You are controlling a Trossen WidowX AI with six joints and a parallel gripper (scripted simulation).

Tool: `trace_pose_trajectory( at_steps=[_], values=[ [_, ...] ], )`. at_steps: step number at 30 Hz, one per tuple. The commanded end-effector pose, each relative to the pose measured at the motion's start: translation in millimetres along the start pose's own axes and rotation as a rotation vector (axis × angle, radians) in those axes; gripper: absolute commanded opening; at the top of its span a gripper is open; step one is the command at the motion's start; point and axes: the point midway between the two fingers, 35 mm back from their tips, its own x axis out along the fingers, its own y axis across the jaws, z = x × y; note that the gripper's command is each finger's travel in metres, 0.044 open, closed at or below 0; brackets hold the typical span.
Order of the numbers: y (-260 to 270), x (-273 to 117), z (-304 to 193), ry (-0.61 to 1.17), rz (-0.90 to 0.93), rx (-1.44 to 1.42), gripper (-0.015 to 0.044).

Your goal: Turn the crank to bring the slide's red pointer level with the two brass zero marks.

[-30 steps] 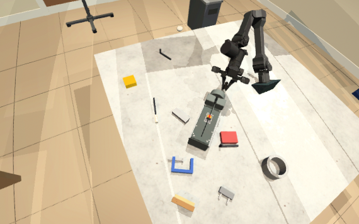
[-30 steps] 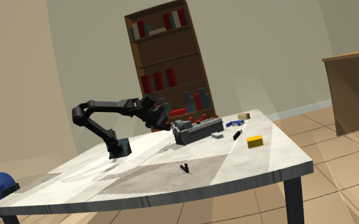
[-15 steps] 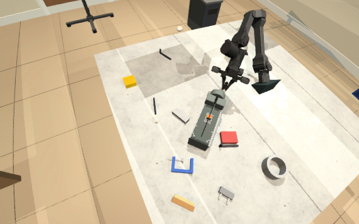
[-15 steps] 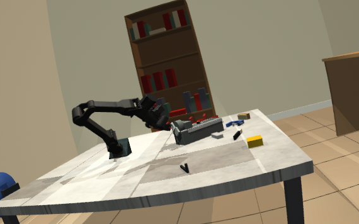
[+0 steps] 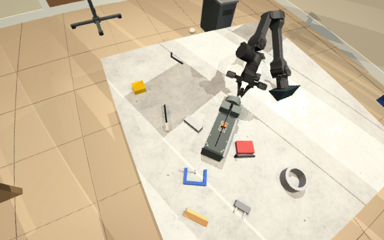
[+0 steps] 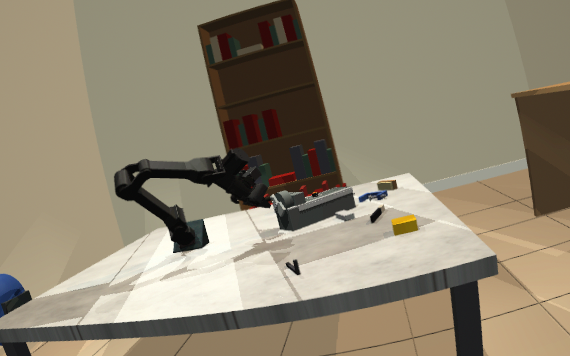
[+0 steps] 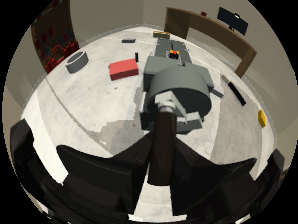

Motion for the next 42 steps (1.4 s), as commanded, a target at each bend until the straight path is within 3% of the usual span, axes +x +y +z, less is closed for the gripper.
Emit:
trace_pose_trajectory(
  at_steps=[1,19,36,42],
  values=[
    [-1,-1,1,-0.001,-0.001,-0.005,0.0000],
    [0,0,0,0.000,0.000,0.000,0.0000],
    [0,0,0,0.000,0.000,0.000,0.0440],
    [0,-13,15,0.000,0.002,0.001,0.0440]
  ],
)
